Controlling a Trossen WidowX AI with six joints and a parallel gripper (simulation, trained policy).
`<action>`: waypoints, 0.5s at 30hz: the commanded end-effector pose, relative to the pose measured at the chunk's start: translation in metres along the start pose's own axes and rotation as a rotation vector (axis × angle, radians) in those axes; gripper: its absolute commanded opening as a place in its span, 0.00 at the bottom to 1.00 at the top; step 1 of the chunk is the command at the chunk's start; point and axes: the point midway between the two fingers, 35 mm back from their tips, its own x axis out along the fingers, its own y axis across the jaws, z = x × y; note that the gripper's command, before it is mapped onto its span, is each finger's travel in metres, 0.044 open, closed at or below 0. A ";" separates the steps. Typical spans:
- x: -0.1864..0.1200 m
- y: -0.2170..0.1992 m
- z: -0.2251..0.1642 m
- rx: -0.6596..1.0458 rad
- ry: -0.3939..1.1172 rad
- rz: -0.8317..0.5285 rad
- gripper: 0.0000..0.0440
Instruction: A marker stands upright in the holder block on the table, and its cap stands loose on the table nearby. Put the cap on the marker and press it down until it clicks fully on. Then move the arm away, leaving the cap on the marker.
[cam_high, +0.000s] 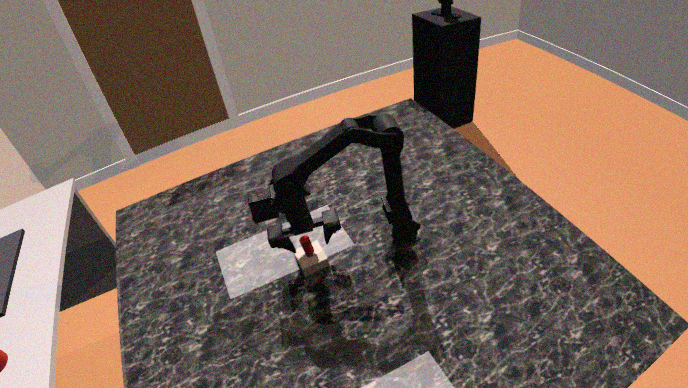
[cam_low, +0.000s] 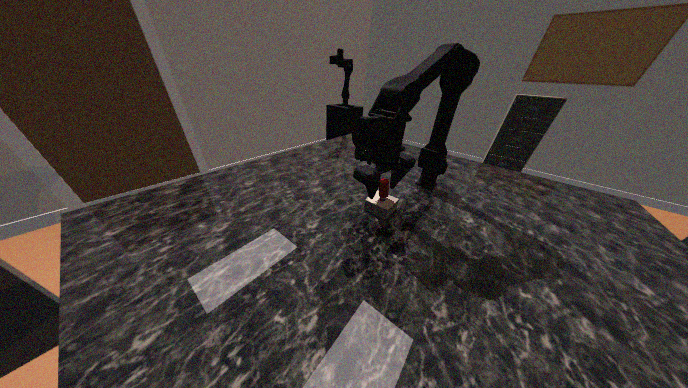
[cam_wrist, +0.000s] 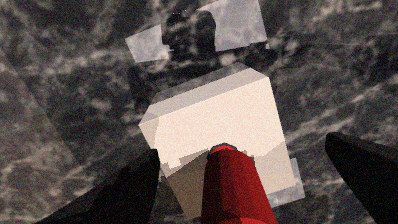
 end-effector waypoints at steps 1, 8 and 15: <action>-0.008 0.002 -0.001 -0.002 0.005 0.037 1.00; -0.034 0.005 -0.001 0.007 0.007 0.089 1.00; -0.050 0.003 0.000 0.010 0.010 0.113 1.00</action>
